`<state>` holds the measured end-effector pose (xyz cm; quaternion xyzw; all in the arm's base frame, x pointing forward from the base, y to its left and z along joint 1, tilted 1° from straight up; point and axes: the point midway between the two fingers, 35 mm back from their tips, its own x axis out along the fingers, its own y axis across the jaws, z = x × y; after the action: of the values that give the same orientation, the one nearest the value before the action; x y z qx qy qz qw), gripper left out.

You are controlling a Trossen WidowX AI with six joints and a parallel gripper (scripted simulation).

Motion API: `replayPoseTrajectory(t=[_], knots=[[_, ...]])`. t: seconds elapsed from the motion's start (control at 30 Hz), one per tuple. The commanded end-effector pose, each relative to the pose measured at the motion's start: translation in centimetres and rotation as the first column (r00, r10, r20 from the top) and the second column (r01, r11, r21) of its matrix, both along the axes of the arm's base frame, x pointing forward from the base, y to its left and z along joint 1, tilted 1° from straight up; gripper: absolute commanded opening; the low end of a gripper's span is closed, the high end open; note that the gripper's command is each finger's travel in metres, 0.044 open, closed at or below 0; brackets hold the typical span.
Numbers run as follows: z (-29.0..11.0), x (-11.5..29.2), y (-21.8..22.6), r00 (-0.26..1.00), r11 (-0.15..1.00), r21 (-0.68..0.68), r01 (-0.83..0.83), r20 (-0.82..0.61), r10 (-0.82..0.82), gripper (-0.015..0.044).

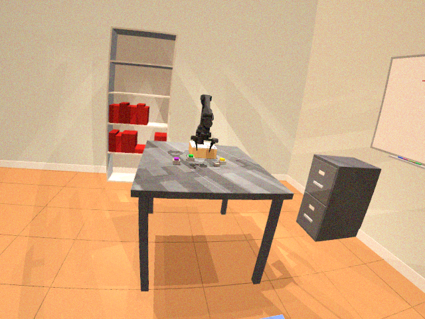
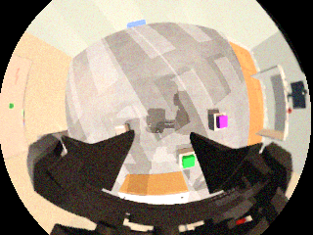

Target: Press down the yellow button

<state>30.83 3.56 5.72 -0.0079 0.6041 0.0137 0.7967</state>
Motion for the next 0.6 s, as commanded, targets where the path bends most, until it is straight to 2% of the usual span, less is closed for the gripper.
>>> replayPoseTrajectory(t=[0.0, 0.23, 0.47, 0.57], knots=[[1.0, -2.4, 6.7, 0.992, 0.997, 0.029, -0.070, -0.099, 0.073, 0.0400], [2.8, -8.3, 14.5, 0.959, 0.986, 0.014, -0.166, -0.230, 0.164, 0.0400], [2.9, -8.7, 14.8, 0.957, 0.985, 0.011, -0.171, -0.237, 0.169, 0.0400], [0.6, -8.5, 15.0, 0.957, 0.985, 0.011, -0.171, -0.237, 0.169, 0.0321]])
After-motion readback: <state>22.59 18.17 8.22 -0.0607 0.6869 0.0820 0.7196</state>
